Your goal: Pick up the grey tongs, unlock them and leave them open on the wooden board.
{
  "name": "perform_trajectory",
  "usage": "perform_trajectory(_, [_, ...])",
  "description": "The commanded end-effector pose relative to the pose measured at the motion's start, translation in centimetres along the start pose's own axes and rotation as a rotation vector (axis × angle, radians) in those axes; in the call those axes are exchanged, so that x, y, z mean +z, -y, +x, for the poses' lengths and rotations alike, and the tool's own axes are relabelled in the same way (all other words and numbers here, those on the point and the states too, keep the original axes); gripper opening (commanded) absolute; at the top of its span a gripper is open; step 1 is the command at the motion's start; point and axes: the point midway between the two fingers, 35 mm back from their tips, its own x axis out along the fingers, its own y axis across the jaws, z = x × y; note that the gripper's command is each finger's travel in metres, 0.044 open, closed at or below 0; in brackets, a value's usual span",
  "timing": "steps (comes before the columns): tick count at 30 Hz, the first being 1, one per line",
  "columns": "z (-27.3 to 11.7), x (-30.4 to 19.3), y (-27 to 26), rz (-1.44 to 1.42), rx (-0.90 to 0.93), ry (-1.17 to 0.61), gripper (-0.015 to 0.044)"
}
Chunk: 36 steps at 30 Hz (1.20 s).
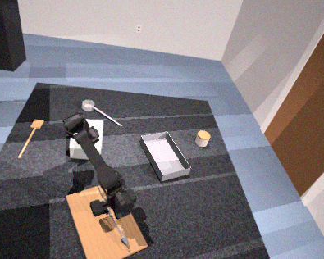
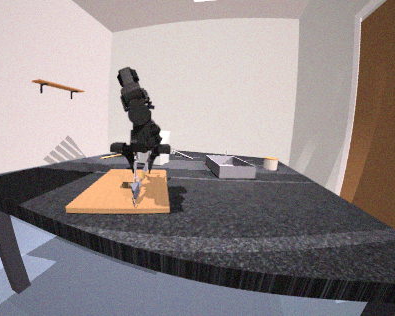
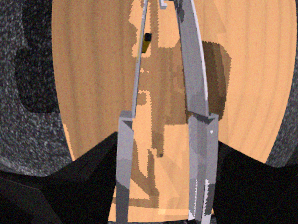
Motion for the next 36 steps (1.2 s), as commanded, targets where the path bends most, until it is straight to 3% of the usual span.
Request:
perform_trajectory(1, [0.0,0.0,0.0,0.0,0.0,0.0,0.0349])
perform_trajectory(5, [0.0,0.0,0.0,0.0,0.0,0.0,0.044])
perform_trajectory(12, [-0.8,1.5,0.0,-0.003,0.001,0.011,0.044])
perform_trajectory(25, [-7.4,11.0,0.1,-0.027,0.011,0.092,0.044])
perform_trajectory(36, [-11.2,14.4,0.1,-0.04,0.014,0.133,0.044])
